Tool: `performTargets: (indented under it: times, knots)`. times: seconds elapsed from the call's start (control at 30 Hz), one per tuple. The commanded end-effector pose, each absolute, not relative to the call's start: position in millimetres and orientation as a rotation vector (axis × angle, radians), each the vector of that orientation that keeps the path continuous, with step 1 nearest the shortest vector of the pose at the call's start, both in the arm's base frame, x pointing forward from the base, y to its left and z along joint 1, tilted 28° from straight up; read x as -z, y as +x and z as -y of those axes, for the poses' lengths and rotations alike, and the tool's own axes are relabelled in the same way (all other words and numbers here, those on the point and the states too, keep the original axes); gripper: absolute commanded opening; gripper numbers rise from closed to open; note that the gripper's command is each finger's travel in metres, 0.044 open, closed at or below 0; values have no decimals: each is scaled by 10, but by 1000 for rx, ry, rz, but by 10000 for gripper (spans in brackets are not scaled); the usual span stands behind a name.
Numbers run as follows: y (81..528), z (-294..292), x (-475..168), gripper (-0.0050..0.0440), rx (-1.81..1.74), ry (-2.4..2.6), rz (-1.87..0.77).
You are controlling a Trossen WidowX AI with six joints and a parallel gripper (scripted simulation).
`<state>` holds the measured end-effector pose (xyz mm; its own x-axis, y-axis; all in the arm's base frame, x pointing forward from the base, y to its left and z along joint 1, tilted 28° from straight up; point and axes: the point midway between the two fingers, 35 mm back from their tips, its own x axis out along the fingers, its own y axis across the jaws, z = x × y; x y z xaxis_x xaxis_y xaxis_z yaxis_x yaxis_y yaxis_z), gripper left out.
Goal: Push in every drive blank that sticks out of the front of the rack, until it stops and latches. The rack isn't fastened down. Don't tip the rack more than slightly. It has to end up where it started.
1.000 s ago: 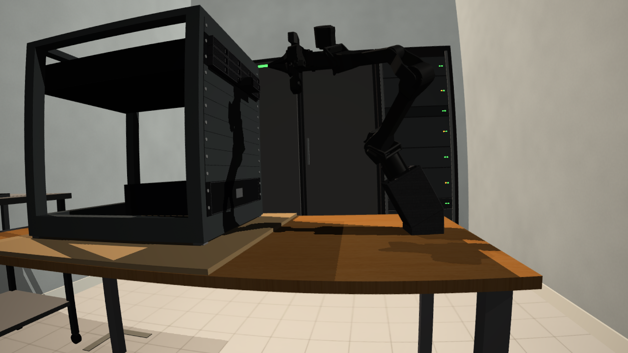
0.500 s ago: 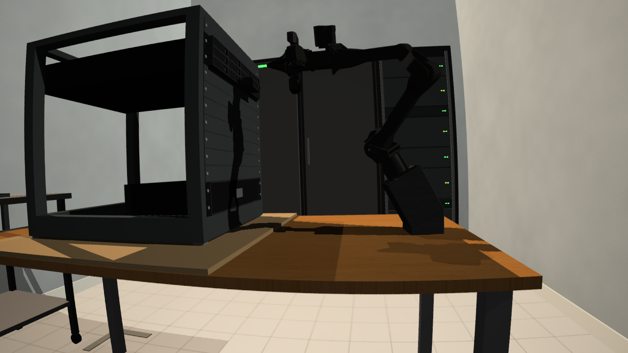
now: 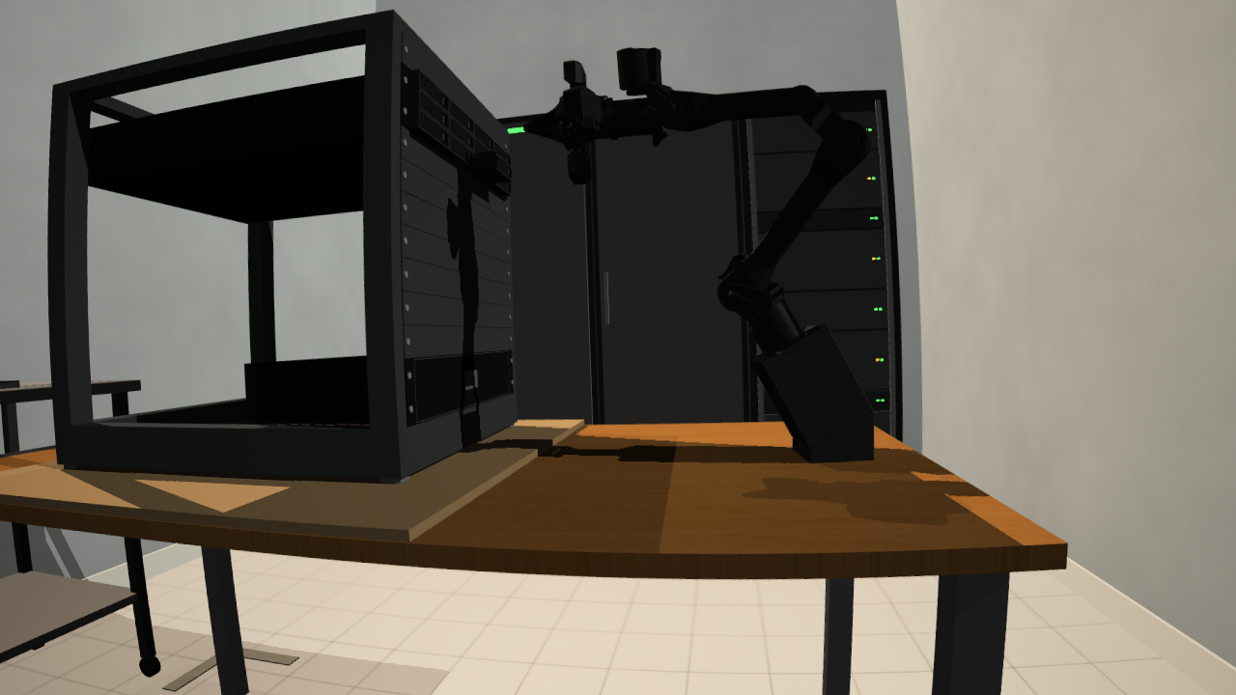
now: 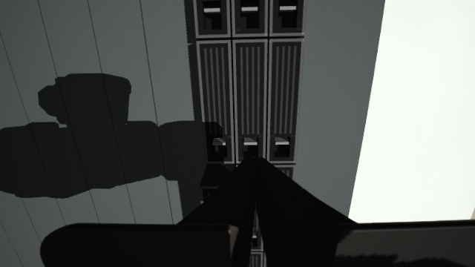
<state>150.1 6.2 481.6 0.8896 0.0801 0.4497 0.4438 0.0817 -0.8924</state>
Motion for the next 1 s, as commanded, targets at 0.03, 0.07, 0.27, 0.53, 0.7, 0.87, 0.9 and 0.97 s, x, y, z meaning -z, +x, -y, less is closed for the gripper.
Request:
performTargets:
  times: [0.03,0.07,0.27,0.53,0.7,0.87,0.9,0.97]
  knots:
    - [1434,-108,-4908,-50,322,-1481,446]
    - [1434,-111,-4908,-50,322,-1481,446]
    - [1438,-127,-4904,-50,317,-1482,441]
    - [1437,-144,-4916,-50,320,-1483,444]
    - [1437,-160,-4920,-50,321,-1483,444]
    - [1440,-176,-4917,-50,316,-1483,440]
    - [1440,-180,-4919,-50,316,-1483,440]
    - [1440,-180,-4919,-50,316,-1483,440]
